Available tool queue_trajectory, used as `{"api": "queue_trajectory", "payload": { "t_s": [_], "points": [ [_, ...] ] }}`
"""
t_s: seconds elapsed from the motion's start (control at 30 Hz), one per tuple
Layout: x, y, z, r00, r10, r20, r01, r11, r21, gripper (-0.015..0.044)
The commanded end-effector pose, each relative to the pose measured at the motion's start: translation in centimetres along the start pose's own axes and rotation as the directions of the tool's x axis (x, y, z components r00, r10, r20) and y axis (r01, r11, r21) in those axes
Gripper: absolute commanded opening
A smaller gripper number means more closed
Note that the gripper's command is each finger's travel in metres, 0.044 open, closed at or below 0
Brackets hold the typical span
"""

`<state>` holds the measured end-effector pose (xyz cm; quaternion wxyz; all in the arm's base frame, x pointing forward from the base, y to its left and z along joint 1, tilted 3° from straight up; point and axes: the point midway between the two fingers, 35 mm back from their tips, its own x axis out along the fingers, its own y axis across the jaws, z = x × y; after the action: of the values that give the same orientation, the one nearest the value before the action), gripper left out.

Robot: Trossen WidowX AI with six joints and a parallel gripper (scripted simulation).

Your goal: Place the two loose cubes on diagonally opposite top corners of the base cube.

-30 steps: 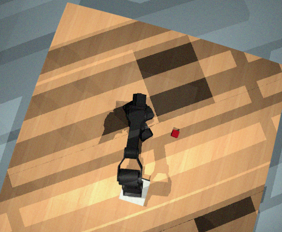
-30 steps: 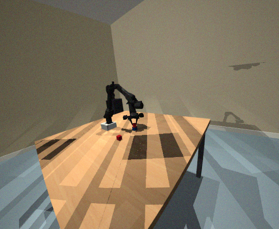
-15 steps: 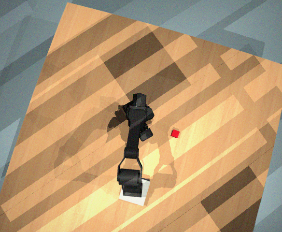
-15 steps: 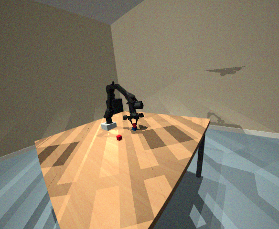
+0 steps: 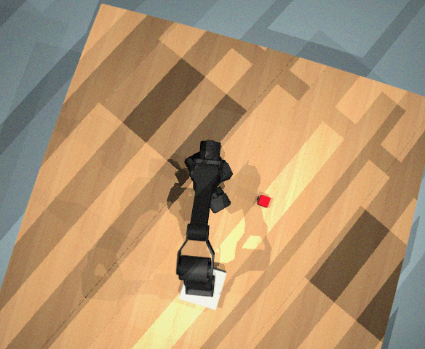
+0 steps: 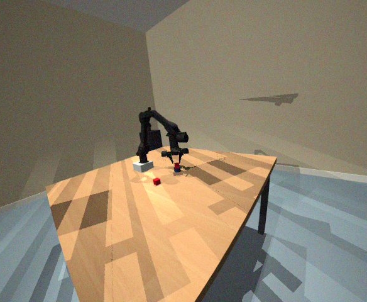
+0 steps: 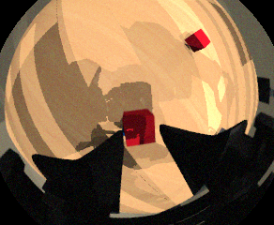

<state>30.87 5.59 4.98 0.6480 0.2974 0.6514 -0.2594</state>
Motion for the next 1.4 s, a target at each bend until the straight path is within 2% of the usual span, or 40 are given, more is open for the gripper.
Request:
{"api": "queue_trajectory", "payload": {
  "t_s": [0.0, 0.53, 0.57, 0.63, 0.93, 1.13, 1.37],
  "points": [
    [-0.8, 0.2, 0.1, 1.000, 0.007, 0.005, -0.007, 1.000, -0.002, 0.0205],
    [-2.2, 0.2, 0.1, 1.000, 0.007, 0.005, -0.007, 1.000, -0.002, 0.0205],
    [-2.0, 0.0, 0.1, 1.000, 0.003, 0.002, -0.003, 1.000, -0.005, 0.0231],
    [-2.1, -0.2, 0.5, 1.000, 0.002, 0.003, -0.002, 0.998, -0.062, 0.0265],
    [-2.8, -1.8, 3.5, 1.000, 0.001, 0.007, 0.002, 0.899, -0.438, 0.0265],
    [-3.3, -3.1, 5.3, 1.000, 0.000, 0.009, 0.006, 0.755, -0.655, 0.0265],
    [-3.9, -4.9, 7.4, 1.000, -0.002, 0.011, 0.011, 0.524, -0.852, 0.0265]
  ]
}}
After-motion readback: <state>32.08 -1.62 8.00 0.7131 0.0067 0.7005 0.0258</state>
